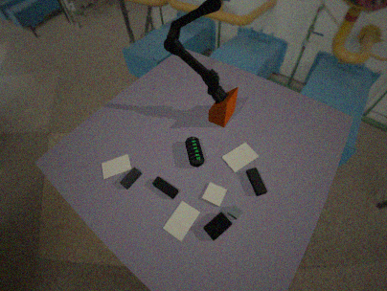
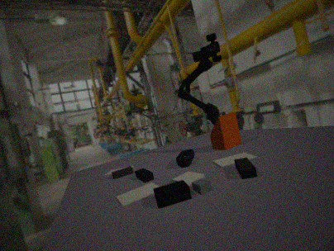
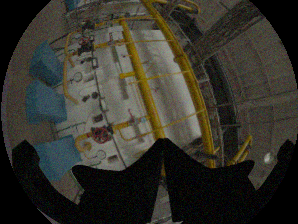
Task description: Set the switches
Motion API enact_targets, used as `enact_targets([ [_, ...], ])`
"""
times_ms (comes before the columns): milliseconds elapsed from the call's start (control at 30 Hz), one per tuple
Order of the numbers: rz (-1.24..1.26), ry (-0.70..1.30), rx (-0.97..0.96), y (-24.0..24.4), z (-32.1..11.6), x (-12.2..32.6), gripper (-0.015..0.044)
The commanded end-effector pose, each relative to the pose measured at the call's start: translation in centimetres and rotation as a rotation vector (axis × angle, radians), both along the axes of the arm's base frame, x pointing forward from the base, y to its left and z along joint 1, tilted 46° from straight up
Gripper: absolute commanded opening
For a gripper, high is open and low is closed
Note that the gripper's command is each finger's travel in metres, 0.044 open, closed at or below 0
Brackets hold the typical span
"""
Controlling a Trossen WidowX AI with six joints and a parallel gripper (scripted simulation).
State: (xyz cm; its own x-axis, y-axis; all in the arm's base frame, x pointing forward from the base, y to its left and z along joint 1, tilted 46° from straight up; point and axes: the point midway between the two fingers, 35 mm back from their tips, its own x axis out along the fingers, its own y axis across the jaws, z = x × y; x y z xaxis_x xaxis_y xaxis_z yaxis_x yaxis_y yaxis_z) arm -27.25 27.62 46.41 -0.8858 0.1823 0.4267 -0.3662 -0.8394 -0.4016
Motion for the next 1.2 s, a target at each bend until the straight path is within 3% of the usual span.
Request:
enact_targets([
  [0, -0.159, -0.028, -0.171, 5.5, -3.8, 2.0, 0.0000],
  [333, -0.605, -0.087, -0.524, 15.9, -13.9, 11.5, 0.0000],
  [600, -0.966, -0.131, -0.809, 19.6, -23.0, 21.7, 0.0000],
  [867, -1.319, -0.190, -1.097, 18.4, -32.0, 32.4, 0.0000],
  [1167, -1.681, -0.289, -1.447, 11.3, -41.0, 43.0, 0.0000],
])
